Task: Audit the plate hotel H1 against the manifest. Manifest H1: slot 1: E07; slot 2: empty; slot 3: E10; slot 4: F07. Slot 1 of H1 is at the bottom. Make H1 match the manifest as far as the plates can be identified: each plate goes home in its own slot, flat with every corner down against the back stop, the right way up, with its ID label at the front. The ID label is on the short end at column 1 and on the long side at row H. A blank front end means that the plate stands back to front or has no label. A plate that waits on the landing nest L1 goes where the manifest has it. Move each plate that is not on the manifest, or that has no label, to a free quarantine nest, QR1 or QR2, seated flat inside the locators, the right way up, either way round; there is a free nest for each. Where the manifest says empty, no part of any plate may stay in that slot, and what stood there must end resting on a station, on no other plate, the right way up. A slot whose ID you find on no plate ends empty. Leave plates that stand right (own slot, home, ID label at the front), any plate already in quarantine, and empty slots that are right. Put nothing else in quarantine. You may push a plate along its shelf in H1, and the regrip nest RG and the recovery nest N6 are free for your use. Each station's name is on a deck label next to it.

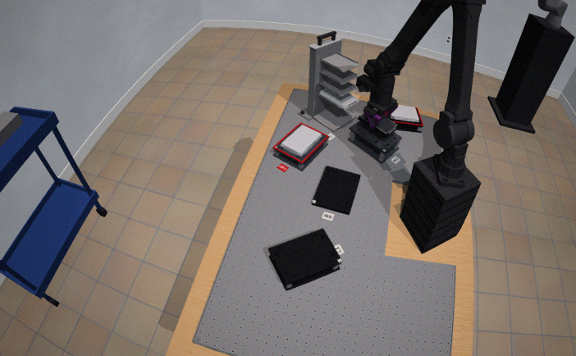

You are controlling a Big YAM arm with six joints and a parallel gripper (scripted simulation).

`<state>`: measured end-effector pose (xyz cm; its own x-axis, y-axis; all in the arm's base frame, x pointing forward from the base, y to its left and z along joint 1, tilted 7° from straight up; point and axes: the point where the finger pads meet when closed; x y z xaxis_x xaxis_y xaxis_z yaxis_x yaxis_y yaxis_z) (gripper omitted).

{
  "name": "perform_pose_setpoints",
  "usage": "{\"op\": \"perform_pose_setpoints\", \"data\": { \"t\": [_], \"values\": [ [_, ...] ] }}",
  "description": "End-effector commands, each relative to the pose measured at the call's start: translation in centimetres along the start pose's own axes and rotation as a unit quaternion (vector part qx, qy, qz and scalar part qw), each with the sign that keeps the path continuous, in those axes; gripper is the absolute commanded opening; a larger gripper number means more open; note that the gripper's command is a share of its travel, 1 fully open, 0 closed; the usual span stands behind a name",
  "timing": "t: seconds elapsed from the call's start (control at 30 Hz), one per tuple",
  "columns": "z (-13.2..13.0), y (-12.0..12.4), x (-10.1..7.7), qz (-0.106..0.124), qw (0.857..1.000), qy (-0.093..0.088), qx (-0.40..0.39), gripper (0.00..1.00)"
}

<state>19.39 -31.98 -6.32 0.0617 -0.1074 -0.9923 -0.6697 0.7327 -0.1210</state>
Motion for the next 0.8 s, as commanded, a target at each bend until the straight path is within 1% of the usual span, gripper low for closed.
{"op": "perform_pose_setpoints", "data": {
  "t": [0.0, 0.03, 0.1, 0.3, 0.37, 0.43, 0.57, 0.6, 0.67, 0.77],
  "values": [
    [-0.2, -0.5, 0.1, -0.008, 1.000, 0.000, -0.002, 0.86],
    [-0.3, -1.0, -0.5, -0.018, 1.000, 0.002, -0.002, 0.86],
    [-0.2, -0.6, 0.3, -0.008, 1.000, 0.000, -0.002, 0.86],
    [-0.2, -0.3, 0.8, -0.006, 1.000, 0.000, -0.002, 0.86],
    [-0.2, -0.5, 0.7, -0.010, 1.000, 0.001, -0.002, 0.86],
    [-0.2, -0.4, 1.0, -0.007, 1.000, 0.000, -0.002, 0.86],
    [-0.2, -0.3, 1.2, -0.006, 1.000, 0.000, -0.002, 0.86],
    [-0.3, -0.8, 0.7, -0.015, 1.000, 0.002, -0.002, 0.86],
    [-0.2, -0.6, 1.3, -0.008, 1.000, 0.000, -0.002, 0.86],
    [-0.2, -0.5, 1.5, -0.008, 1.000, 0.000, -0.002, 0.86]
  ]
}}
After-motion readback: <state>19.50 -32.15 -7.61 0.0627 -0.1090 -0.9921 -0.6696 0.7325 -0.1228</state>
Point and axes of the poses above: the point where the finger pads meet when closed, its own x axis out along the fingers, its own z axis across the jaws, y = z × x, and after that the axes turned 10 degrees about x, right-handed
